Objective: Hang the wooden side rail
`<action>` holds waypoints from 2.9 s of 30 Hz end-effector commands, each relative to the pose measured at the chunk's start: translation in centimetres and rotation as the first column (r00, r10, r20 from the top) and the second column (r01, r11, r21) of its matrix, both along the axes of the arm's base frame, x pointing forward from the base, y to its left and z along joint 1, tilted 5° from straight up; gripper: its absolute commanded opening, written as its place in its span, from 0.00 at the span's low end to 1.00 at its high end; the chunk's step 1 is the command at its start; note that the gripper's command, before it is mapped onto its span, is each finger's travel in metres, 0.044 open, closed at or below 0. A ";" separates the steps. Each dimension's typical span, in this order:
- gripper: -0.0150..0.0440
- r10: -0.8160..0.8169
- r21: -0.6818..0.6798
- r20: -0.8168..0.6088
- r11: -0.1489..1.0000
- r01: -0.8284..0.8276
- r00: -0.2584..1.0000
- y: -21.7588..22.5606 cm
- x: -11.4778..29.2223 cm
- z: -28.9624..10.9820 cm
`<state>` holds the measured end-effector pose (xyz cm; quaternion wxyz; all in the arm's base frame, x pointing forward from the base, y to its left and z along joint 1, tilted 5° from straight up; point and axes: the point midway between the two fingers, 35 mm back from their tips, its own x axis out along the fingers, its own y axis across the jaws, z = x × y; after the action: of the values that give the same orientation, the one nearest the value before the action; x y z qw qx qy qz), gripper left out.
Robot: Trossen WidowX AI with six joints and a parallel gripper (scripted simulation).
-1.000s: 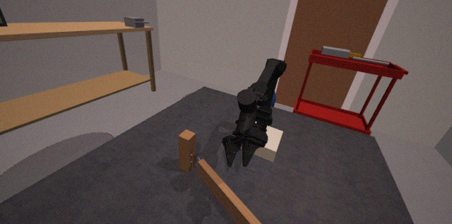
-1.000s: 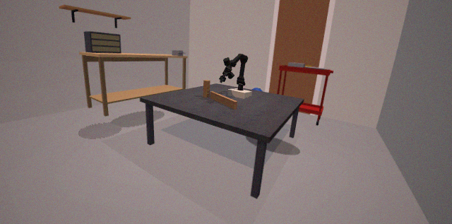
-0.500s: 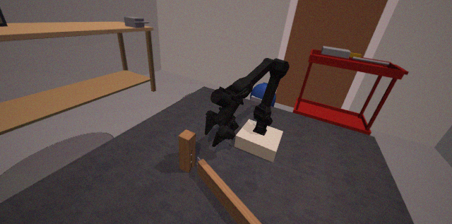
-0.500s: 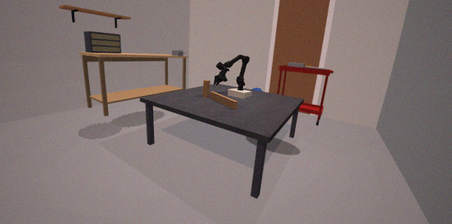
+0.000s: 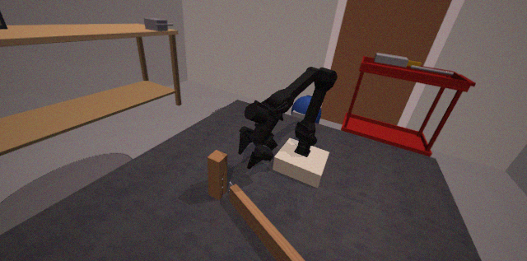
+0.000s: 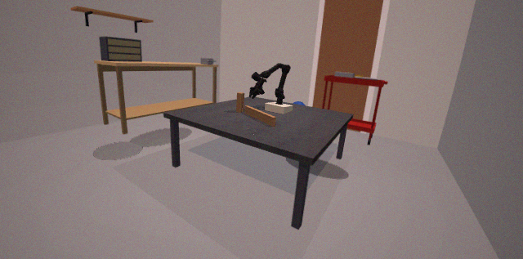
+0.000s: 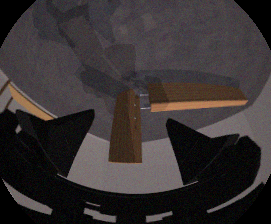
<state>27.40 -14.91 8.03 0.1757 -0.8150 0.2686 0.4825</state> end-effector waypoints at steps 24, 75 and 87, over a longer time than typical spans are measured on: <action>1.00 -0.960 0.551 0.162 0.280 0.786 0.228 1.9 2.5 -1.1; 1.00 -0.186 0.520 -0.848 -0.467 -0.715 -0.496 3.9 4.4 0.2; 1.00 -0.186 0.520 -0.848 -0.467 -0.715 -0.496 3.9 4.4 0.2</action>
<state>31.96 -11.02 8.33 -0.8255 -0.1907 -0.2272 0.4801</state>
